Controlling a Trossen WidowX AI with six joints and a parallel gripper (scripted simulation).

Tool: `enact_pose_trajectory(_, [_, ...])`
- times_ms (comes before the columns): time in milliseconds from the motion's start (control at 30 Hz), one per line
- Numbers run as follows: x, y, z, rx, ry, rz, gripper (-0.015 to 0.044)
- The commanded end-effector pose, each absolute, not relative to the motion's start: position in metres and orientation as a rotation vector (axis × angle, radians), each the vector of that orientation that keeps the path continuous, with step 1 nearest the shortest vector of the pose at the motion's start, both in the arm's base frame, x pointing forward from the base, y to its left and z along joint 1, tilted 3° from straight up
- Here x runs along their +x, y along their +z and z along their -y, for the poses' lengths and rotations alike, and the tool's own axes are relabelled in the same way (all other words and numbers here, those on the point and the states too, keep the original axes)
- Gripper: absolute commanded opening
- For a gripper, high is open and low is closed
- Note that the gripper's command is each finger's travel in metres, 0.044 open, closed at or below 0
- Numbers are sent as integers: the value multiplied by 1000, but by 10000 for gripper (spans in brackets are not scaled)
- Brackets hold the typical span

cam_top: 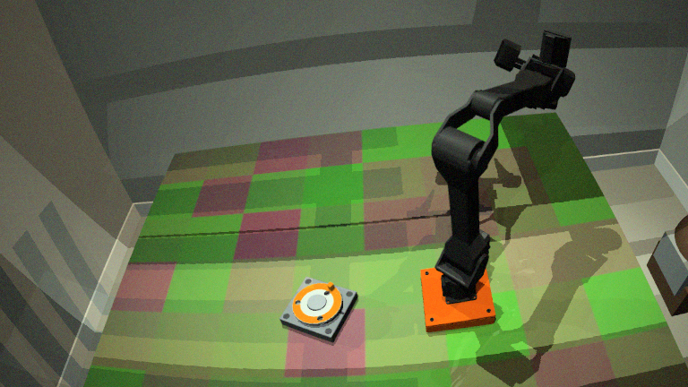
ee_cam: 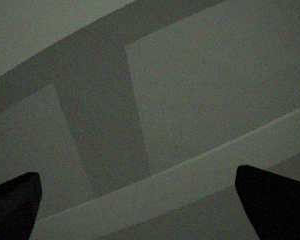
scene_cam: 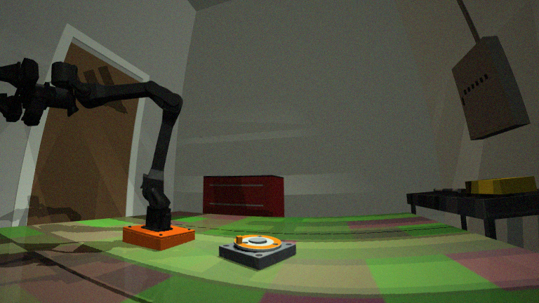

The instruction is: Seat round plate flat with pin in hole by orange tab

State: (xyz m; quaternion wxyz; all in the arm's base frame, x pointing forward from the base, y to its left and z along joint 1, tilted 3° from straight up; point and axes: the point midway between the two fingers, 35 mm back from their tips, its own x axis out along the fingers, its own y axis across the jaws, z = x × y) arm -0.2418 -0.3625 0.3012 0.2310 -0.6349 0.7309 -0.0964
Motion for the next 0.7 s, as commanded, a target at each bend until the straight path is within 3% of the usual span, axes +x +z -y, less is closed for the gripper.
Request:
enact_pose_trajectory(0, [-239, 300, 364, -1742, -271, -1997, 374])
enact_pose_trajectory(233, [-126, 264, 414, -1517, -398, -1560, 190])
enact_pose_trajectory(333, [-103, 256, 415, -1440, -413, -1505, 111])
enact_pose_trajectory(467, [-30, 234, 417, -1244, -402, -1325, 6])
enact_pose_trajectory(667, [50, 210, 403, -1012, -348, -1169, 0])
